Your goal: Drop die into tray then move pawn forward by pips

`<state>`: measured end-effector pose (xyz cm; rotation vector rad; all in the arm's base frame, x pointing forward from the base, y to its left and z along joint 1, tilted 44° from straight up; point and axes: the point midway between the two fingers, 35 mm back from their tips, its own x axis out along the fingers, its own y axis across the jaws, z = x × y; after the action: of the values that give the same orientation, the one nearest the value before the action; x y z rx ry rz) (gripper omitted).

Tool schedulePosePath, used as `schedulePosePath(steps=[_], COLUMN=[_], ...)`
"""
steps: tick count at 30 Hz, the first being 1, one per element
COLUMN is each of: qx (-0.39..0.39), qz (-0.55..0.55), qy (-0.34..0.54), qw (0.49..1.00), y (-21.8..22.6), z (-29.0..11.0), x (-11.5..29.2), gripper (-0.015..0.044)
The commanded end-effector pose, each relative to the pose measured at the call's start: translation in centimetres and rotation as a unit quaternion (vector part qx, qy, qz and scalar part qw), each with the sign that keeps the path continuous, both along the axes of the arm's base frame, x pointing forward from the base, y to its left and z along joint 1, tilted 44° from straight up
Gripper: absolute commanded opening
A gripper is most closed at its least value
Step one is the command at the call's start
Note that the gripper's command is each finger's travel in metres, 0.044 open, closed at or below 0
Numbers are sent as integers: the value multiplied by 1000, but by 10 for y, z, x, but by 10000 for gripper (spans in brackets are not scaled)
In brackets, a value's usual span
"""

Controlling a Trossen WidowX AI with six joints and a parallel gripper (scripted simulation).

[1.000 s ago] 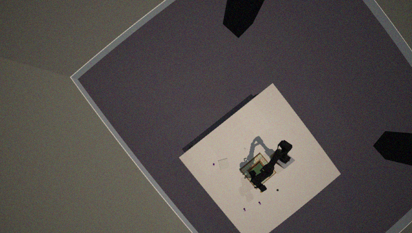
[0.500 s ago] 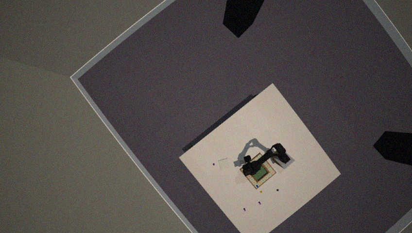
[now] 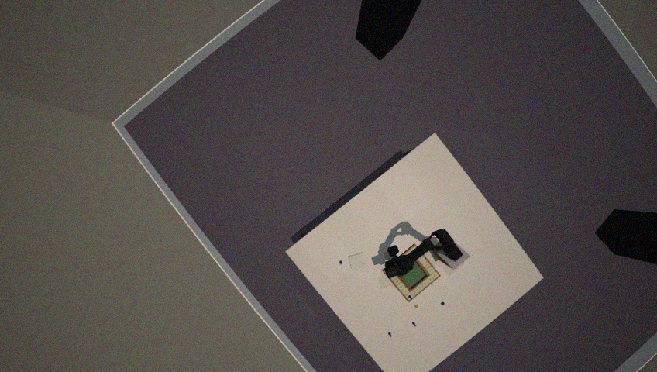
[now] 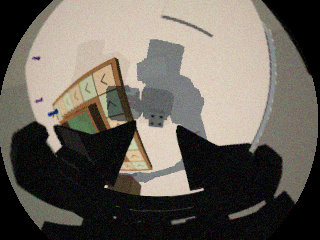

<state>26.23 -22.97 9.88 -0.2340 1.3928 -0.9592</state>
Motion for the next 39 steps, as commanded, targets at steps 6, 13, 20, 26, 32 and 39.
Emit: schedulePosePath(steps=[6, 13, 20, 26, 32, 39], qx=[1, 1, 0, 0, 0, 2], qz=[1, 1, 1, 1, 1, 1], qy=[6, 6, 6, 6, 6, 6], qw=[1000, 1000, 1000, 1000, 1000, 1000], y=[-8, -16, -24, -25, -25, -18], z=[-11, -19, -26, -27, -27, -20], x=[-2, -4, -5, -5, -5, -2], gripper=[275, 275, 275, 170, 91, 0])
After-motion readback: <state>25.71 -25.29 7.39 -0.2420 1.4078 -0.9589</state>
